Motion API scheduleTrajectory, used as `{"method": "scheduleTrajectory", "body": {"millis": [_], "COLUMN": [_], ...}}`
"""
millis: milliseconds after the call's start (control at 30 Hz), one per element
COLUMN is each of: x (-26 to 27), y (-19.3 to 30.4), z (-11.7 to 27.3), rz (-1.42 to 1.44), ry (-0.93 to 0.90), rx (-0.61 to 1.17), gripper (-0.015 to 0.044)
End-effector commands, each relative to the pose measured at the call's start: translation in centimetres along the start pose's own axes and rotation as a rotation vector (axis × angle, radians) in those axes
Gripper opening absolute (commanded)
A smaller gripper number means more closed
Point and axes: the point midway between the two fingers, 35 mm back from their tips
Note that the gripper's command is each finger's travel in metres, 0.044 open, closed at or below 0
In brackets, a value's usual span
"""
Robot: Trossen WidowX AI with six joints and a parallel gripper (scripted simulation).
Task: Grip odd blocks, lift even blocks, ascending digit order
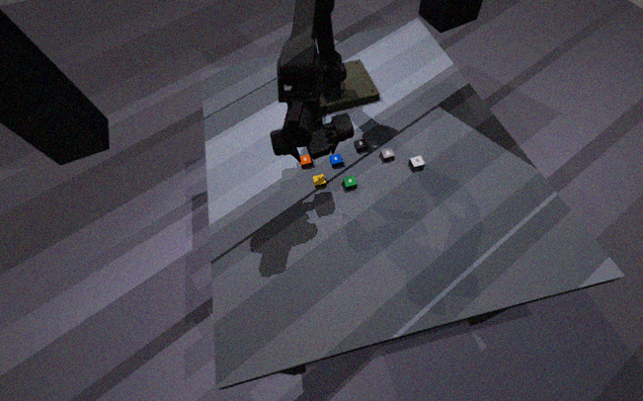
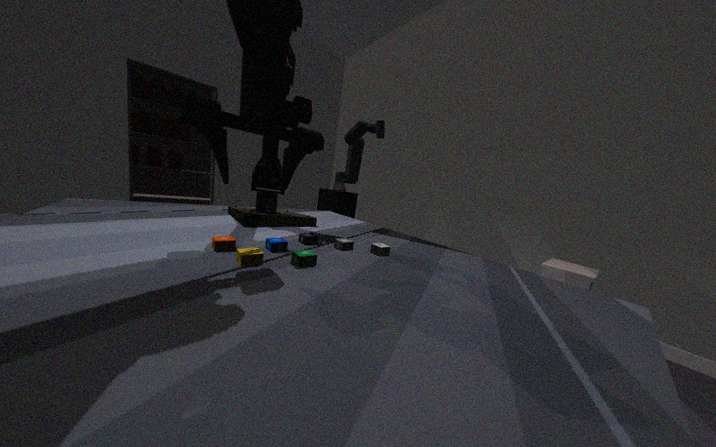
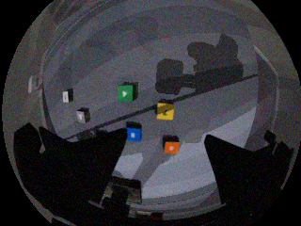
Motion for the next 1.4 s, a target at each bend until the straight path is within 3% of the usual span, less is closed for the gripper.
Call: {"method": "scheduleTrajectory", "body": {"millis": [0,533,767,933,1000,1167,1367], "x": [0.1,0.0,-3.1,-3.3,-3.3,-3.4,-3.3], "y": [0.0,0.2,8.5,9.4,9.3,9.3,9.4], "z": [0.2,0.2,0.2,0.1,-0.8,-7.2,-8.0], "rz": [0.021,0.021,0.02,0.02,0.02,0.02,0.02], "ry": [0.004,0.004,0.007,0.007,0.007,0.007,0.007], "rx": [-0.007,-0.006,-0.001,0.0,0.0,0.0,0.0], "gripper": [0.04,0.04,0.04,0.04,0.04,0.04,0.04]}}
Point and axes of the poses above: the point midway between the two fingers, 35 mm back from their tips, its own z axis back along the fingers, its own x axis across the jaws, y = z × x, and after that the axes turned 6 degrees about -z, right-handed
